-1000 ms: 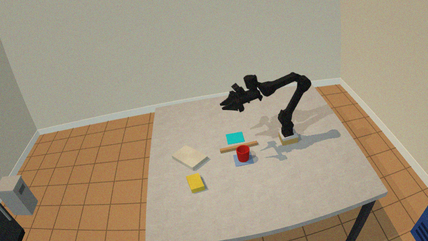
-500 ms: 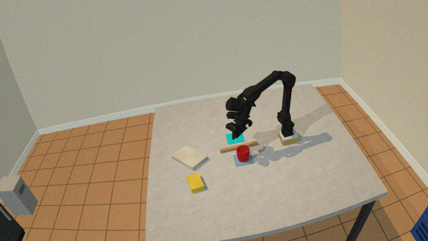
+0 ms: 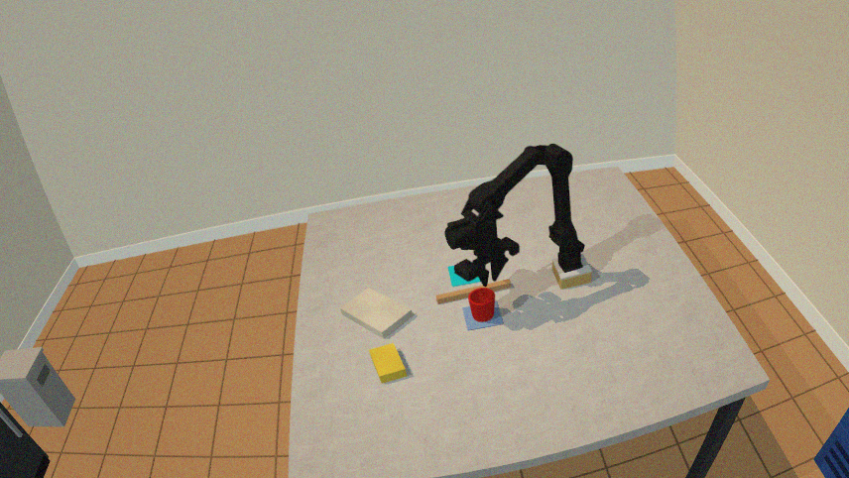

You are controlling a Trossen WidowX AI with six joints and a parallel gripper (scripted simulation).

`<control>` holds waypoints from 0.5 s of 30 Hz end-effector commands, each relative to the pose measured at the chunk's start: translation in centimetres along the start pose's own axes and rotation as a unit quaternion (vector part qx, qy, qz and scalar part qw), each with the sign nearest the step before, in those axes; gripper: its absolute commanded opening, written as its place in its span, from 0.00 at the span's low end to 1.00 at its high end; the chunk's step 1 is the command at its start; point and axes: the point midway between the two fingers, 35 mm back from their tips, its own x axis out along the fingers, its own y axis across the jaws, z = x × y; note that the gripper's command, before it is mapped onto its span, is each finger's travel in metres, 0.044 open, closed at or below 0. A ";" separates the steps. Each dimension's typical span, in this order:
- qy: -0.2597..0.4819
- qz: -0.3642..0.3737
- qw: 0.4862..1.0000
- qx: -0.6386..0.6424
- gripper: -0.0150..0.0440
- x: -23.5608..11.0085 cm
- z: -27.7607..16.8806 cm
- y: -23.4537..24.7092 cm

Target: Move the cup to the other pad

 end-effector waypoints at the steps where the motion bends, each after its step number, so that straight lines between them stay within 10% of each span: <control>1: -0.001 -0.006 1.000 0.005 0.50 0.3 0.0 -0.1; 15: -0.001 -0.006 1.000 0.005 0.50 2.6 0.0 0.0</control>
